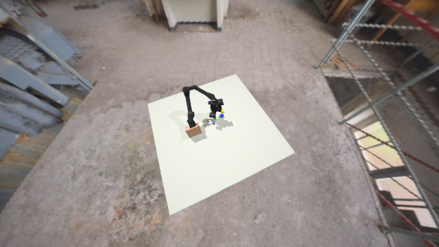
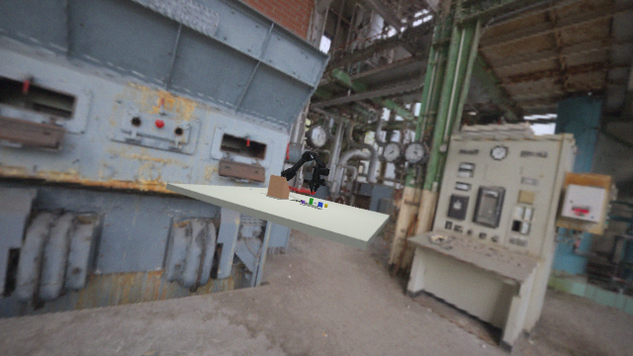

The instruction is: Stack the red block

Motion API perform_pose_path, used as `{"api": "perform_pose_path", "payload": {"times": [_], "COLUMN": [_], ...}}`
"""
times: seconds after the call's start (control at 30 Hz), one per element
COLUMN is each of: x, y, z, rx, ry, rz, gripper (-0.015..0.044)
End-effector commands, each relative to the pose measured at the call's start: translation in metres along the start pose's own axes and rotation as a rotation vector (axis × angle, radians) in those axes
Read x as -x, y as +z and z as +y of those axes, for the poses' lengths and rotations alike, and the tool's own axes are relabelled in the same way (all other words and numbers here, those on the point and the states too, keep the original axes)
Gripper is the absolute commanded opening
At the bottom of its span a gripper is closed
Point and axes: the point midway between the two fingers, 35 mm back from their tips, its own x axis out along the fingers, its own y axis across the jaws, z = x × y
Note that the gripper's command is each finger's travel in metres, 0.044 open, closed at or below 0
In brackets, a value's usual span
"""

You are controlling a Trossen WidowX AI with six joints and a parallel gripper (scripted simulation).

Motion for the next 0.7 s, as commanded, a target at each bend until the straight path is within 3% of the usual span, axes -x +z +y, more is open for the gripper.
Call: {"api": "perform_pose_path", "payload": {"times": [0.0,0.2,0.67], "x": [-0.011,-0.032,-0.033], "y": [-0.001,-0.001,-0.001], "z": [-0.001,-0.001,-0.001], "rx": [-0.006,-0.006,-0.006], "ry": [0.003,0.004,0.004], "rz": [0.006,0.007,0.007], "gripper": [0.0000,0.0000,0.0000]}}
